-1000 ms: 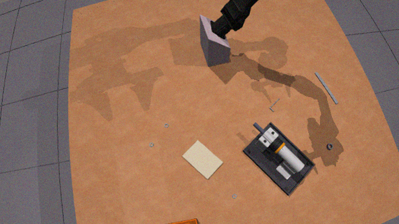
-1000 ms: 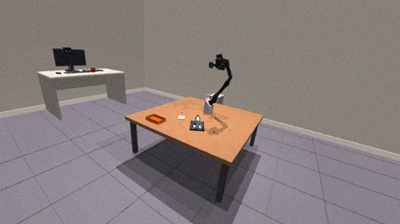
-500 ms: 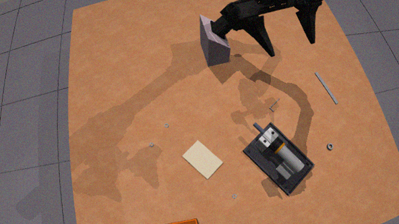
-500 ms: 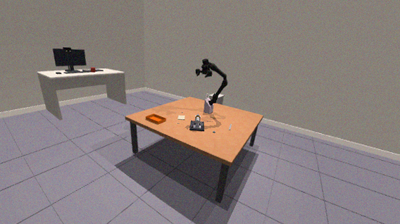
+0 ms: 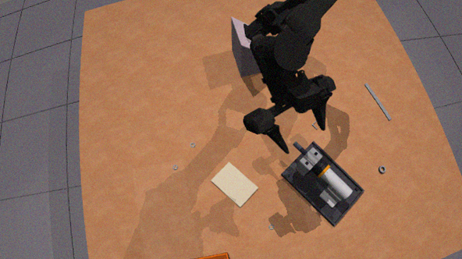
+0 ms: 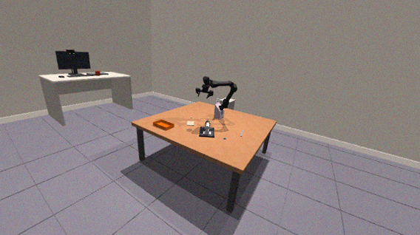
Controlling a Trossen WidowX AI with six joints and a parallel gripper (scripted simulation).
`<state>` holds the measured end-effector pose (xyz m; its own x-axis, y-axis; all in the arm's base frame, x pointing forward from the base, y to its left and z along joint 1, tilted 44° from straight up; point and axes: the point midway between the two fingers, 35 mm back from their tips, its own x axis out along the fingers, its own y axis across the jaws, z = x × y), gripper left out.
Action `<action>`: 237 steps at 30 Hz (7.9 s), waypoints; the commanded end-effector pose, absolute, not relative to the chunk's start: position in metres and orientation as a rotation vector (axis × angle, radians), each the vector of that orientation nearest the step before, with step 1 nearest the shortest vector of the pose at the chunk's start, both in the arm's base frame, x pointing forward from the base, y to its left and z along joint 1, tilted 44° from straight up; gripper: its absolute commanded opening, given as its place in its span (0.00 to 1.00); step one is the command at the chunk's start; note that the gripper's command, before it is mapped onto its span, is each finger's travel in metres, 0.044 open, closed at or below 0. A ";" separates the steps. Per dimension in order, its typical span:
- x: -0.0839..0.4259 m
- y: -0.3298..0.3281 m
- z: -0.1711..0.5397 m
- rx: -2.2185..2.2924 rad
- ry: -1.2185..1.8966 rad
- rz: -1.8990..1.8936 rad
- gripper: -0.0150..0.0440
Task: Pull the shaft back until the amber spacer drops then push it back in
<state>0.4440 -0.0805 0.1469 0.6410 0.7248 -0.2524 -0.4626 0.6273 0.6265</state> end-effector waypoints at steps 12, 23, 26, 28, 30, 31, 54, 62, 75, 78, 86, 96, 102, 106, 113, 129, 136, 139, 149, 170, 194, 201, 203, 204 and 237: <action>0.367 0.065 0.016 0.469 0.581 0.924 1.00; 0.331 0.090 0.006 0.452 0.588 0.967 1.00; 0.331 0.090 0.006 0.452 0.588 0.967 1.00; 0.331 0.090 0.006 0.452 0.588 0.967 1.00; 0.331 0.090 0.006 0.452 0.588 0.967 1.00; 0.331 0.090 0.006 0.452 0.588 0.967 1.00; 0.332 0.091 0.006 0.452 0.588 0.967 1.00; 0.333 0.092 0.007 0.452 0.588 0.967 1.00; 0.336 0.096 0.005 0.451 0.589 0.967 1.00; 0.339 0.100 0.004 0.450 0.590 0.967 1.00; 0.345 0.111 0.001 0.450 0.590 0.967 1.00; 0.352 0.126 -0.003 0.454 0.587 0.968 1.00; 0.353 0.128 -0.003 0.455 0.586 0.968 1.00; 0.353 0.128 -0.003 0.455 0.586 0.968 1.00; 0.353 0.128 -0.003 0.455 0.586 0.968 1.00; 0.353 0.128 -0.003 0.455 0.586 0.968 1.00; 0.354 0.131 -0.004 0.455 0.586 0.968 1.00; 0.356 0.135 -0.005 0.455 0.586 0.968 1.00; 0.361 0.144 -0.008 0.456 0.585 0.968 1.00; 0.357 0.143 -0.009 0.457 0.589 0.970 0.25; 0.347 0.136 -0.014 0.456 0.586 0.968 0.25; 0.345 0.135 -0.014 0.455 0.586 0.968 0.25; 0.345 0.135 -0.014 0.455 0.586 0.968 0.25; 0.345 0.135 -0.014 0.455 0.586 0.968 0.25; 0.342 0.133 -0.016 0.455 0.587 0.968 0.25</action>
